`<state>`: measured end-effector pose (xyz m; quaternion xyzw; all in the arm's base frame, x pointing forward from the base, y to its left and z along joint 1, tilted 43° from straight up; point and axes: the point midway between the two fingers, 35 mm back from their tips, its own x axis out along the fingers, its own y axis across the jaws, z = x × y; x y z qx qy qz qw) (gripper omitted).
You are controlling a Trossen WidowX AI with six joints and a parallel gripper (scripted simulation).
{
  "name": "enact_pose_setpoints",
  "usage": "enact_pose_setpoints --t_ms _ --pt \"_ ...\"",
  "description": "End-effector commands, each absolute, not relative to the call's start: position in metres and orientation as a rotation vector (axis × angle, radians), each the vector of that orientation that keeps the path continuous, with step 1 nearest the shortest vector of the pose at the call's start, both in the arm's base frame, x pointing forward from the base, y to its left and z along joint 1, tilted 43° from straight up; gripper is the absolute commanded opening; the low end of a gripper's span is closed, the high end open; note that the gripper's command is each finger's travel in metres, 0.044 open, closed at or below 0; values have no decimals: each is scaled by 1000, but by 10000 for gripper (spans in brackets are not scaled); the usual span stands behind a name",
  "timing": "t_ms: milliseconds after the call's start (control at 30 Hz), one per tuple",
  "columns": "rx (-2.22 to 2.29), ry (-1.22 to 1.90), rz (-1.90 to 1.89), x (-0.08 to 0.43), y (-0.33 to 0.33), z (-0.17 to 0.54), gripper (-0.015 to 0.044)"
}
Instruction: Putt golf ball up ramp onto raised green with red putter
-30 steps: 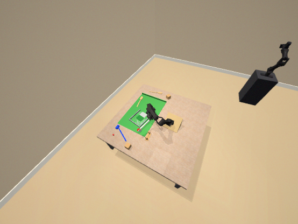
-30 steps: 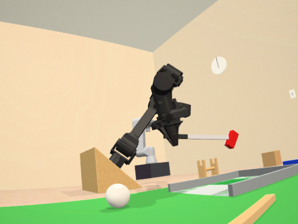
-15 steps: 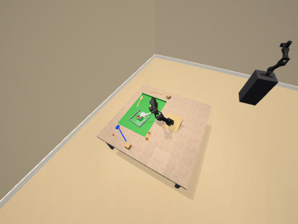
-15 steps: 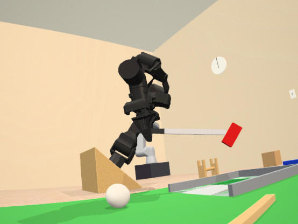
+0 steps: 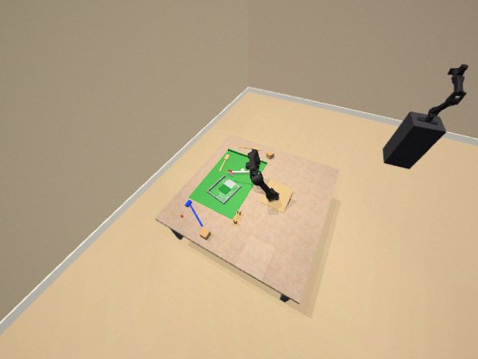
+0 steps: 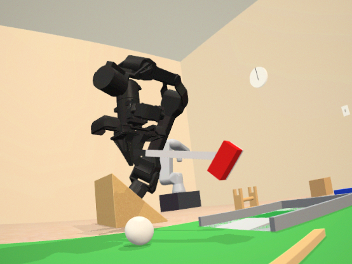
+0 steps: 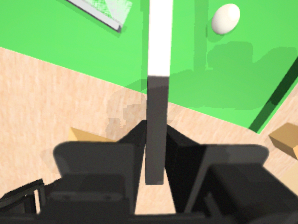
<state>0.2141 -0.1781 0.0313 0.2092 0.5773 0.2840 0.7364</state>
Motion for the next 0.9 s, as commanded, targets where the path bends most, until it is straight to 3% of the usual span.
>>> enact_pose_setpoints --t_ms 0,433,867 --pt "533 1313 545 204 -196 18 0" --pt "807 1453 318 161 -237 -35 0" --pt "811 1454 316 165 -219 -58 0"
